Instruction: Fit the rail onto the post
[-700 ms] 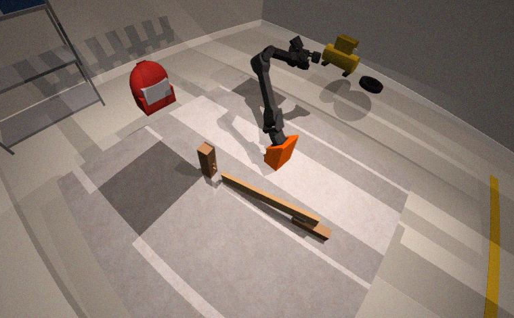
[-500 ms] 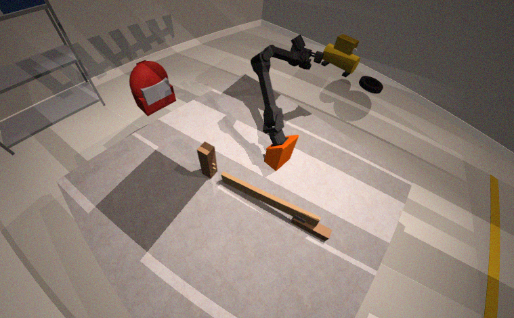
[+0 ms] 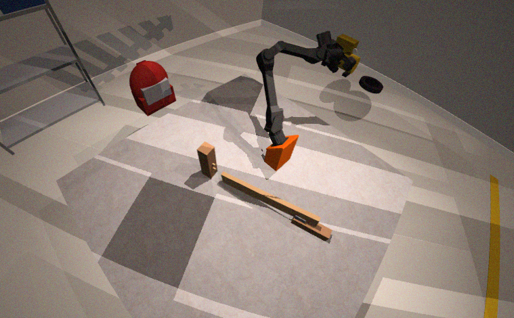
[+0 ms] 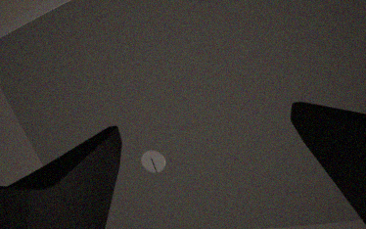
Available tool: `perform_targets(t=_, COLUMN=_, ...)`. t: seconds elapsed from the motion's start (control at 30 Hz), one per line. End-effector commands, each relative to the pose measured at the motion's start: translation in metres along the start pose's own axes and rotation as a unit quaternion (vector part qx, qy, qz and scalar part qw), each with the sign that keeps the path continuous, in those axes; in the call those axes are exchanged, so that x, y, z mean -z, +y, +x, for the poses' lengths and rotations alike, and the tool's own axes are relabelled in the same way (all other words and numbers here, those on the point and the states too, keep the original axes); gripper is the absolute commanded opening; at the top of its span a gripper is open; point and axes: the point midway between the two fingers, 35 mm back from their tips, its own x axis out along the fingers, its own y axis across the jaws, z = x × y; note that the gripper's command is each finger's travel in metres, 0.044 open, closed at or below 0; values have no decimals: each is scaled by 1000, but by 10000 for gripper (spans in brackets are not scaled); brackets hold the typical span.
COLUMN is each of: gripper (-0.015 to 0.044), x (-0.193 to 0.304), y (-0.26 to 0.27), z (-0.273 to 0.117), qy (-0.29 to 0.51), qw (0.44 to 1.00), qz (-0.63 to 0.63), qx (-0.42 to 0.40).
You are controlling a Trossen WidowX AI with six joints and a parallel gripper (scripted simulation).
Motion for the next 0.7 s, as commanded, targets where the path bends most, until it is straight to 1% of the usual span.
perform_targets(t=0.0, gripper=440, x=30, y=58, z=-14, qy=33, qw=996, qz=48, qx=-74)
perform_targets(t=0.13, gripper=440, x=63, y=118, z=-39, qy=76, qw=981, qz=101, qx=-149)
perform_targets(t=0.3, gripper=440, x=96, y=191, z=-82, qy=132, qw=947, qz=170, qx=-237)
perform_targets(t=0.5, gripper=440, x=121, y=269, z=-150, qy=202, qw=886, qz=256, qx=-331)
perform_targets(t=0.67, gripper=440, x=129, y=327, z=-217, qy=260, qw=816, qz=325, qx=-400)
